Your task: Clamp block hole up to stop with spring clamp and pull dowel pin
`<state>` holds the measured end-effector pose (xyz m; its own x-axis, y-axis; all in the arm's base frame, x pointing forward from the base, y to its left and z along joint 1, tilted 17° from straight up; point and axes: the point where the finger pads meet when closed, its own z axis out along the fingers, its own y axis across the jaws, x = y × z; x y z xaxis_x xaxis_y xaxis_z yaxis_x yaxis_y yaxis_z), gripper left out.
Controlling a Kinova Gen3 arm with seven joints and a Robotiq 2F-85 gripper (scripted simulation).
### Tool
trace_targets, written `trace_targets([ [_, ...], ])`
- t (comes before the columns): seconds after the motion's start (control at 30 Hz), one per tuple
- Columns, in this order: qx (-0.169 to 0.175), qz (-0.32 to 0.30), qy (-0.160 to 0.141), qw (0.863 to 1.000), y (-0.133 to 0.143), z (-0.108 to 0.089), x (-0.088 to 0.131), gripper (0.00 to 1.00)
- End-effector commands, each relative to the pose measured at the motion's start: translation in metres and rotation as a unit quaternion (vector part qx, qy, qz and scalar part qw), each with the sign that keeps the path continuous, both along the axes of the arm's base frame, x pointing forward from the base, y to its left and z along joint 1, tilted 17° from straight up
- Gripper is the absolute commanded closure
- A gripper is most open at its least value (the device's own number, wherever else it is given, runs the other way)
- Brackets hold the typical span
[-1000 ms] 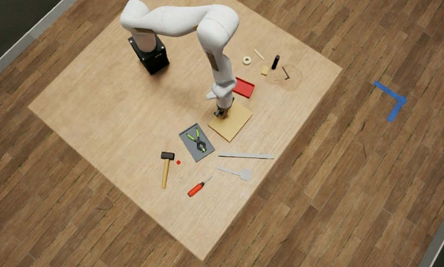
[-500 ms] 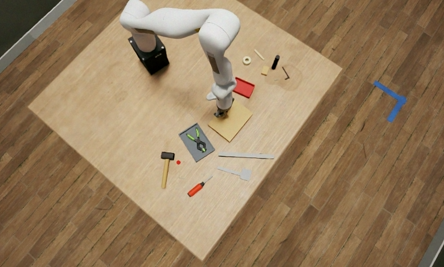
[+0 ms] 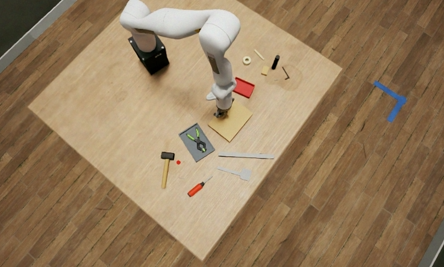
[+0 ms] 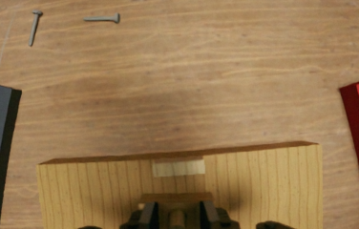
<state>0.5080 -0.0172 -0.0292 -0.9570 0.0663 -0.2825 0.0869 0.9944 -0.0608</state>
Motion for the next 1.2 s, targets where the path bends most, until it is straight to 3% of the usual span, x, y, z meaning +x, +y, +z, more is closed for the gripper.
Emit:
trace_targets([
  [0.0, 0.002, -0.001, -0.004, 1.0, 0.0008, 0.0003, 0.0036, 0.66],
  [1.0, 0.002, -0.001, -0.004, 1.0, 0.0008, 0.0003, 0.0036, 0.66],
  [1.03, 0.002, -0.001, -0.004, 1.0, 0.0008, 0.0003, 0.0036, 0.72],
  [1.17, 0.002, -0.001, -0.004, 1.0, 0.0008, 0.0003, 0.0036, 0.72],
])
